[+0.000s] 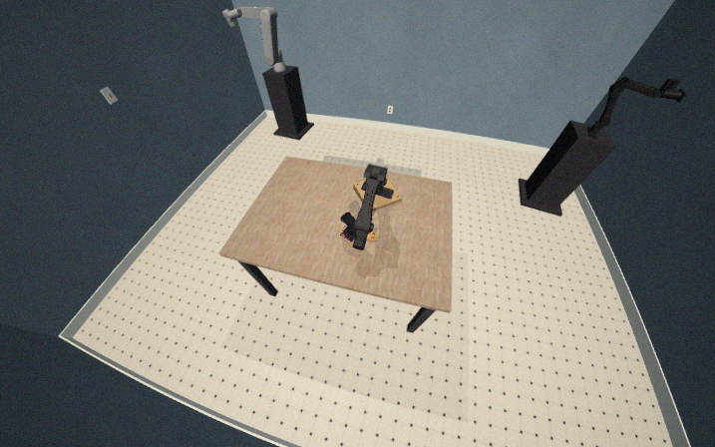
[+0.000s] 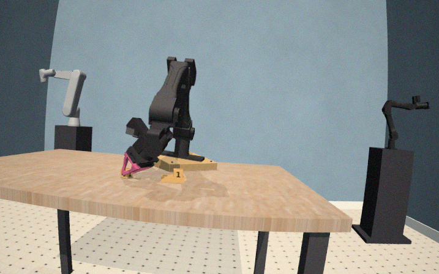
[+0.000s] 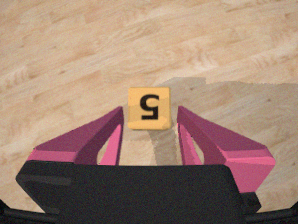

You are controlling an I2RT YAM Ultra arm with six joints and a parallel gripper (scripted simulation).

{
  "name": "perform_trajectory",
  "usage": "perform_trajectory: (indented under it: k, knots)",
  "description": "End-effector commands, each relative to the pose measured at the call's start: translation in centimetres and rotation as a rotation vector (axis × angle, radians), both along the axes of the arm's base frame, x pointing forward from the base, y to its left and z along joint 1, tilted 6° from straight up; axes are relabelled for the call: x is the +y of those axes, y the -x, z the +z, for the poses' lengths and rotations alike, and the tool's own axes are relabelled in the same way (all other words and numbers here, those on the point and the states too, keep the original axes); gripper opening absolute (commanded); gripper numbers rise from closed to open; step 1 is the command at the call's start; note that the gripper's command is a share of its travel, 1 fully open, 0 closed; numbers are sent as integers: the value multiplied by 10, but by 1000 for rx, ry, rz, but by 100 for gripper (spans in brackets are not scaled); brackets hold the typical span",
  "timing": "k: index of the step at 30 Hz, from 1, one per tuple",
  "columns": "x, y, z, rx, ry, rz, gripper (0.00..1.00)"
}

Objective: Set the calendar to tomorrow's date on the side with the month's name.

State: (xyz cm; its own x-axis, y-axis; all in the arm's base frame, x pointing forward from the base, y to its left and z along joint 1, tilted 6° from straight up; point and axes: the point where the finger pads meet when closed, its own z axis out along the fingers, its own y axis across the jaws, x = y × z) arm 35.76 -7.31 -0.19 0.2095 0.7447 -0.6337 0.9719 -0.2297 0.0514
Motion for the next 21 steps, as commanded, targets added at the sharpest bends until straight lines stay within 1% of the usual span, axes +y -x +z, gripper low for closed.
perform_trajectory:
  k: [1,11,12,21]
  knots:
    - [-1,3,1,6,17,4,45]
    - [-1,3,1,6,17,4,45]
    - [-1,3,1,6,17,4,26]
    - [-1,3,1,7,17,5,26]
